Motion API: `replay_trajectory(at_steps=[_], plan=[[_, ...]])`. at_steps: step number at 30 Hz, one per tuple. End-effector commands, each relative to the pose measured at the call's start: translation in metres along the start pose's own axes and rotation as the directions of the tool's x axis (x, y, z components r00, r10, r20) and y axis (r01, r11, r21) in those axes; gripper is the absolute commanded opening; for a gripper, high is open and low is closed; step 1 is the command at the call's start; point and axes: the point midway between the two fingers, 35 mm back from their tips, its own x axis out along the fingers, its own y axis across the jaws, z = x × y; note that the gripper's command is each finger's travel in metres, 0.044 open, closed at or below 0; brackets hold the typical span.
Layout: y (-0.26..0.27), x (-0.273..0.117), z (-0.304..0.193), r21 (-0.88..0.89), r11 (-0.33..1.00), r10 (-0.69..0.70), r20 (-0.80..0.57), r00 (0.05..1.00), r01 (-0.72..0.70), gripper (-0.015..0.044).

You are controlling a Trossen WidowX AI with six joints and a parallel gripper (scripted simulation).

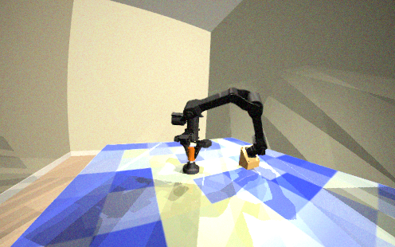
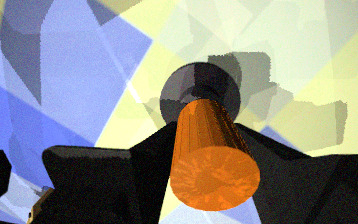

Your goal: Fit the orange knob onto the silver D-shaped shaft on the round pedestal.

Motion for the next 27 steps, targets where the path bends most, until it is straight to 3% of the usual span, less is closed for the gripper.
replay_trajectory(at_steps=[1, 7, 13, 27], plan=[[0.001, -0.0006, 0.002, -0.001, 1.0, 0.002, 0.003, 1.0, -0.002, 0.0], [0.0006, -0.004, 0.0016, -0.027, 1.0, 0.001, 0.003, 1.0, -0.001, 0.0], [-0.0006, -0.0032, 0.0005, -0.208, 0.978, 0.001, 0.003, 1.0, -0.001, 0.0], [-0.0001, 0.0, -0.0009, -0.208, 0.978, 0.001, 0.003, 1.0, -0.001, 0.0]])
